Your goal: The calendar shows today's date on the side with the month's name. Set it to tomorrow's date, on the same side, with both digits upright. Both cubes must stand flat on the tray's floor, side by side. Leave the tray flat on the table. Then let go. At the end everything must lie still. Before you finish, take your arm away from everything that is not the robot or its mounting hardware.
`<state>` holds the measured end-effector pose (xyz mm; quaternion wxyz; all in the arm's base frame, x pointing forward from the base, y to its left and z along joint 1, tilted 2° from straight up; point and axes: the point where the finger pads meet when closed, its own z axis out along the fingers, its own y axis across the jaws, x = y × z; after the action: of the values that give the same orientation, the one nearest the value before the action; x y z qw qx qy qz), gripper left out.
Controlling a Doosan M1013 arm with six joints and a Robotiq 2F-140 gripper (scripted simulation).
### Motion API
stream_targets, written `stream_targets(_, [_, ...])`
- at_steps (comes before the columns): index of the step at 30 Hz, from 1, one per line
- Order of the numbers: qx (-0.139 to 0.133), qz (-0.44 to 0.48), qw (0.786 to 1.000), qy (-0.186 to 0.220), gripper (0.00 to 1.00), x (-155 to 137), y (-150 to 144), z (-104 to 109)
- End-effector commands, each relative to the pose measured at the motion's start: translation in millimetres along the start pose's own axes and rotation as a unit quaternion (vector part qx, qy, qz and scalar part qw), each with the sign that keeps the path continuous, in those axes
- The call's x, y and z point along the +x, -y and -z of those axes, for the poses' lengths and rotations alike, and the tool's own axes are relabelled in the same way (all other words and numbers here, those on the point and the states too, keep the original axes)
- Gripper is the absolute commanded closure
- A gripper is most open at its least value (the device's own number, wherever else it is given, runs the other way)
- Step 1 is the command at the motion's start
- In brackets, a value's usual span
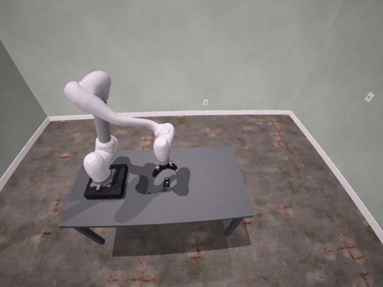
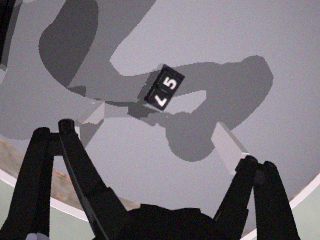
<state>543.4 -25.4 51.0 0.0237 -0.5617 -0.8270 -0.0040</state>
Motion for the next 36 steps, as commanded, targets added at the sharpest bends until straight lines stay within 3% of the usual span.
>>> stream_targets(1, [0.003, -0.082, 0.997, 0.005, 0.00, 0.0, 0.0, -1.5])
stream_targets(5, [0.003, -0.143, 0.990, 0.005, 0.00, 0.0, 0.1, -2.7])
stream_targets(14, [0.002, -0.168, 0.986, 0.006, 0.00, 0.0, 0.1, -3.2])
stream_targets(15, [0.002, -0.168, 0.986, 0.006, 0.71, 0.0, 0.1, -3.2])
stream_targets(36, [0.002, -0.168, 0.986, 0.006, 0.71, 0.0, 0.1, -3.2])
